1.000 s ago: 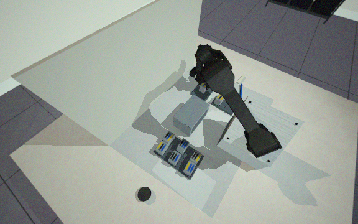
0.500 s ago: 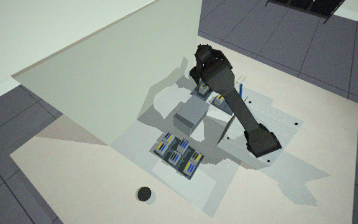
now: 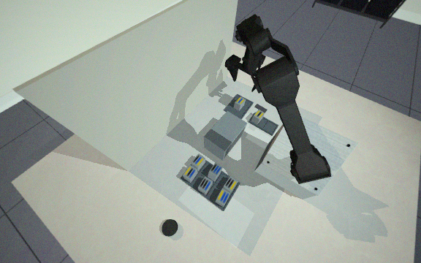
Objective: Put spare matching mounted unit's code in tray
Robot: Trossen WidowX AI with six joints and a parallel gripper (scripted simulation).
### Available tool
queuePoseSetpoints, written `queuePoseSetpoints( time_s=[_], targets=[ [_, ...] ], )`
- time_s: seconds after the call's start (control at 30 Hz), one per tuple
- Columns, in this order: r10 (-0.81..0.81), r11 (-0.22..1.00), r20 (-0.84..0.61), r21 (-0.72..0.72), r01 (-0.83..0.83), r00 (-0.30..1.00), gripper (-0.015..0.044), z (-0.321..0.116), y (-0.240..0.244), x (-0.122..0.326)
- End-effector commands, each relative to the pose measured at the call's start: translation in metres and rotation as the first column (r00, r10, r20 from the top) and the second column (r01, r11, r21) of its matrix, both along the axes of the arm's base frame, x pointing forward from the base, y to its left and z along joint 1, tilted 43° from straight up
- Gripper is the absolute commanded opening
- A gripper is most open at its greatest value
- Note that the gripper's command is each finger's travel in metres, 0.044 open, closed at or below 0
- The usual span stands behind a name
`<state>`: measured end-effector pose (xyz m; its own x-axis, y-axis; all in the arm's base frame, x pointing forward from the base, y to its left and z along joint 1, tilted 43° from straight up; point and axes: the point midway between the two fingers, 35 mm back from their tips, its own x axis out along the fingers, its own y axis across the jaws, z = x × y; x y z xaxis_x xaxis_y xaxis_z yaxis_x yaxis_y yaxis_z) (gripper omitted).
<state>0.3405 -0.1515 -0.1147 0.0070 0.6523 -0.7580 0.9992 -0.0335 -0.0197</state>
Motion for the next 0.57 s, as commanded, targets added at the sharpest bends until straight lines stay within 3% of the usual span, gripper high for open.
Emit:
queuePoseSetpoints(
  time_s=[0.0,0.53],
  targets=[
    [0.019,1.000,-0.019,0.010,-0.019,1.000,0.0440,-0.0049,0.0060,-0.0029],
    [0.008,1.000,-0.008,0.006,-0.008,1.000,0.0440,-0.0021,0.0034,-0.0008]
  ],
)
